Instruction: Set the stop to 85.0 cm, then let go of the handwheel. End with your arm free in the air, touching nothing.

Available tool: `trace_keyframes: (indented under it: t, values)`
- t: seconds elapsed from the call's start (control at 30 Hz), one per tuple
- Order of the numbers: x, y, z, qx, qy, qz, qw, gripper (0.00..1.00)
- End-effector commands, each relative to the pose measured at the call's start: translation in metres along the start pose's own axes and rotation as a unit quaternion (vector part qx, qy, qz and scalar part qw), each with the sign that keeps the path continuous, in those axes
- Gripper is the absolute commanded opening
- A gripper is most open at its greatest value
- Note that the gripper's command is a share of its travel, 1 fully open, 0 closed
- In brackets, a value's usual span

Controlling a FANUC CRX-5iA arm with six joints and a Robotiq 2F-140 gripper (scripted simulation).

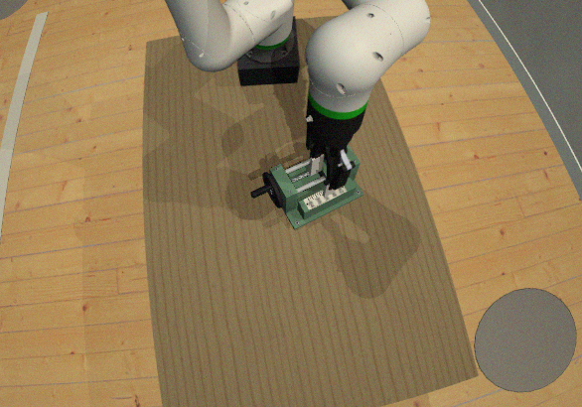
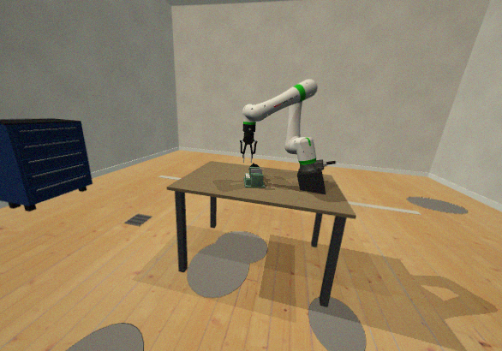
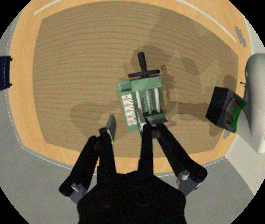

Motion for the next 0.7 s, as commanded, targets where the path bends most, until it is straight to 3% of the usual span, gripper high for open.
trace_keyframes:
  t: [0.0,0.67]
  values:
    - [-0.0002,-0.0002,0.0000,0.000,0.000,0.000,1.000,0.33]
    - [-0.0001,-0.0036,0.0000,0.000,0.000,0.000,1.000,0.33]
Point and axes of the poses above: the point where the finger pads meet when closed, its own y axis out along the fingers, its own x axis across the jaws, z = x × y, the point moved 5 cm from there along -y, back along the fingers, and after that the axes turned 9 degrees about y, right-handed, at the moved point
